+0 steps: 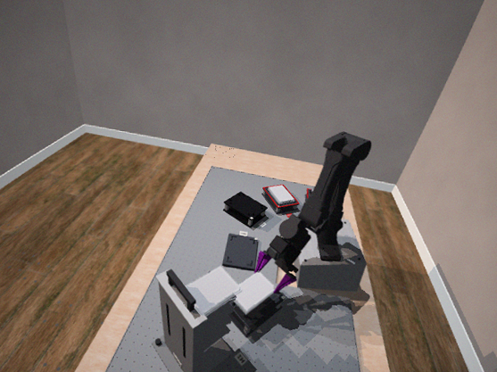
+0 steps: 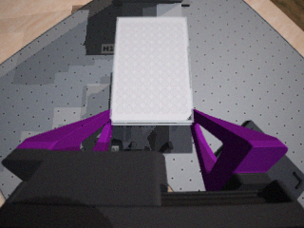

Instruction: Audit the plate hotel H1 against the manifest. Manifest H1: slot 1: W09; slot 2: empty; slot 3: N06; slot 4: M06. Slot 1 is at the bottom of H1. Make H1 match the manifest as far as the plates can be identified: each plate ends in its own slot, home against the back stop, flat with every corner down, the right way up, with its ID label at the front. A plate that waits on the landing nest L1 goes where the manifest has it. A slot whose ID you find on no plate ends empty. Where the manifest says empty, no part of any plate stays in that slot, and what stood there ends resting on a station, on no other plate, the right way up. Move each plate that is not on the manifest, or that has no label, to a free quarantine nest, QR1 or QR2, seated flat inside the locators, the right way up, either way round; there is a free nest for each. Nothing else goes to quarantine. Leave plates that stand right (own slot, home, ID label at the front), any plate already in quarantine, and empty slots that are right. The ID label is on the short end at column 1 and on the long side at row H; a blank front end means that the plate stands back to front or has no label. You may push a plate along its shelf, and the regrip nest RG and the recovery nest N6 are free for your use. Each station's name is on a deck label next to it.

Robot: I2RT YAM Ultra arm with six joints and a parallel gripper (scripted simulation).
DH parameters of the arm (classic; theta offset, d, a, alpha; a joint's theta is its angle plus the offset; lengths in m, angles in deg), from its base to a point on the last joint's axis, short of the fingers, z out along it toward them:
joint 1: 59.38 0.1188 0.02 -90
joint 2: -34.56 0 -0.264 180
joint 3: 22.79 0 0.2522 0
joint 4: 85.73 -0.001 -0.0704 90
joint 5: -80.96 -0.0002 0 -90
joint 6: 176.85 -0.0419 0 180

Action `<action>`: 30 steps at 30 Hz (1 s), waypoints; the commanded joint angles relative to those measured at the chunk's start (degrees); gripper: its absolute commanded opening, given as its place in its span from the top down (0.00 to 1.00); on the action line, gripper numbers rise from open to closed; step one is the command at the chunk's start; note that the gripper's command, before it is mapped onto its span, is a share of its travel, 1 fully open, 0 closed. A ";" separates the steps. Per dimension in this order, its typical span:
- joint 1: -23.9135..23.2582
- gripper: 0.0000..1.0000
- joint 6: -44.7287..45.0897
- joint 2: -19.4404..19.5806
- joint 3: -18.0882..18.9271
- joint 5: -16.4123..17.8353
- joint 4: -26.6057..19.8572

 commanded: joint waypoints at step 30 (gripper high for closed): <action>0.11 0.14 0.06 3.12 3.21 -0.03 1.64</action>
